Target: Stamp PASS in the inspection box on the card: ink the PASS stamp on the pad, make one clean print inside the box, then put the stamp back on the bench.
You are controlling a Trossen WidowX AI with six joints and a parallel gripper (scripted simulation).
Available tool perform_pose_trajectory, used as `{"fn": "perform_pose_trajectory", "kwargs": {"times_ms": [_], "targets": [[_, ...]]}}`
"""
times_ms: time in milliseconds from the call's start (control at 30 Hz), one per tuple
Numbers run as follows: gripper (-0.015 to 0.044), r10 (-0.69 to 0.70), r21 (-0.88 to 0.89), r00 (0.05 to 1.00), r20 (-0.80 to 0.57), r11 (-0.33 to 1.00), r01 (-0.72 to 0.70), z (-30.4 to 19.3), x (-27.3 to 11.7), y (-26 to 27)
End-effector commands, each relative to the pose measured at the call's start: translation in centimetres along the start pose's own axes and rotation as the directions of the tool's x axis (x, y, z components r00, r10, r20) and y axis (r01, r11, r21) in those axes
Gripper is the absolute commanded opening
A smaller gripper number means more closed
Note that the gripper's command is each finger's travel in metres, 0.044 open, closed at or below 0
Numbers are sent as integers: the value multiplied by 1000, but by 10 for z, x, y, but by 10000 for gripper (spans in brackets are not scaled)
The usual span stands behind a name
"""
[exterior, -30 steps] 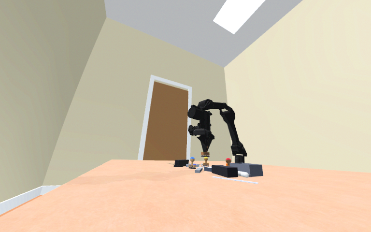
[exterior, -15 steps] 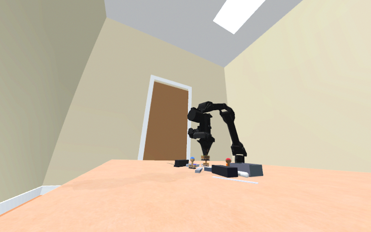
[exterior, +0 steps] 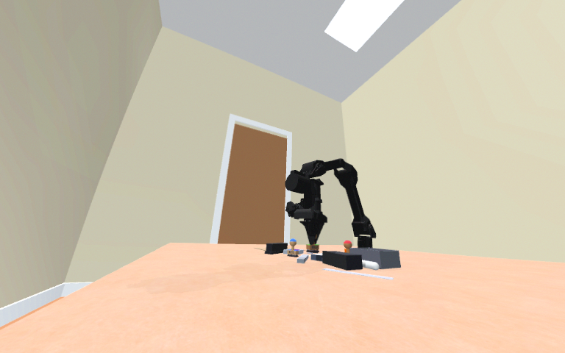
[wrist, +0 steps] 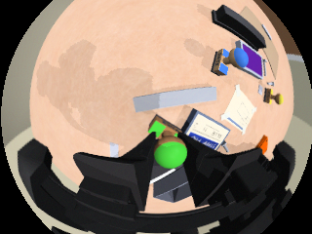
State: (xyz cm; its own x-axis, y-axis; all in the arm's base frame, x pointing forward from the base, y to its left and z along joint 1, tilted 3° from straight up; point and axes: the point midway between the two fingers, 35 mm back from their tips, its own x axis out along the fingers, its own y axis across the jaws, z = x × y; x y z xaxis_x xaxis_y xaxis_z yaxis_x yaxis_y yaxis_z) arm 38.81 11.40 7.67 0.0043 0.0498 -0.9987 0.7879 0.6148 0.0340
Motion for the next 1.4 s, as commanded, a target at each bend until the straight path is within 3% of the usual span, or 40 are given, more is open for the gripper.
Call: {"fn": "perform_pose_trajectory", "kwargs": {"times_ms": [0, 467, 800, 900, 1200, 1367], "targets": [[0, 3, 4, 1000, -3, 1000, -3, -1, 6, 0], [0, 3, 4, 1000, -3, 1000, -3, -1, 27, -1], [262, -1, 0, 1000, 0, 1000, 1, -1, 24, -2], [262, -1, 0, 1000, 0, 1000, 1, -1, 22, -1], [262, 2, 3, 1000, -2, 1000, -2, 0, -84, 0], [262, 2, 4, 1000, -2, 1000, -2, -1, -92, -2]]}}
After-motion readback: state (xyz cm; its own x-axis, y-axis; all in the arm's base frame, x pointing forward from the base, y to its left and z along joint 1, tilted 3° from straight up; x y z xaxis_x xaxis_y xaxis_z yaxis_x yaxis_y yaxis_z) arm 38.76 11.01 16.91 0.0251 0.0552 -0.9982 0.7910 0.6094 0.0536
